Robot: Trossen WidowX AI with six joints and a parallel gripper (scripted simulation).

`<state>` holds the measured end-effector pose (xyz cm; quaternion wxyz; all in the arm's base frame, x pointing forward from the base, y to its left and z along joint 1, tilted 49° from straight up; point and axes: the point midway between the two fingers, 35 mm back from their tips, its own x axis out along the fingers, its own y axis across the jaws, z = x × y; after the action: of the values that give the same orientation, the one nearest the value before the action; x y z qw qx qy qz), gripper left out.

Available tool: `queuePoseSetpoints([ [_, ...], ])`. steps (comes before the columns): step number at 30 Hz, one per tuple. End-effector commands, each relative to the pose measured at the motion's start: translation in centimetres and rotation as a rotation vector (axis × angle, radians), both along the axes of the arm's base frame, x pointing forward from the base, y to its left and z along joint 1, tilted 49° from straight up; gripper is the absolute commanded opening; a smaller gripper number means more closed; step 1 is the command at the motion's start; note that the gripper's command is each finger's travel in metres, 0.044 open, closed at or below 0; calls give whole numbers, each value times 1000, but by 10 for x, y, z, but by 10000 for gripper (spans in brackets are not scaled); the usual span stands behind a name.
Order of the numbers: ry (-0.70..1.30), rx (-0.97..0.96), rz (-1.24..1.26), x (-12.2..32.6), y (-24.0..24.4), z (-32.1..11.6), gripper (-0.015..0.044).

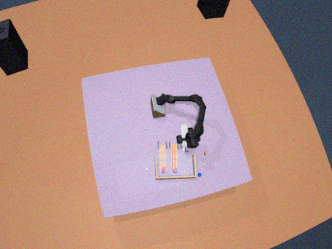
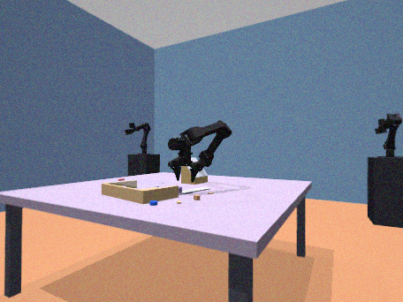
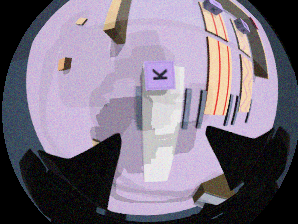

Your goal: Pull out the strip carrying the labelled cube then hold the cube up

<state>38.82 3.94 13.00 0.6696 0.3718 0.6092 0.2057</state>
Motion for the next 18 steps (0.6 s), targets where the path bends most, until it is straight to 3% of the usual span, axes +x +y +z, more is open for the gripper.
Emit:
queuePoseSetpoints([
  [1,-9,3,1,14,-6,2,440],
  [14,-11,2,1,52,-21,8,440],
  [18,-11,2,1,53,-19,5,335],
])
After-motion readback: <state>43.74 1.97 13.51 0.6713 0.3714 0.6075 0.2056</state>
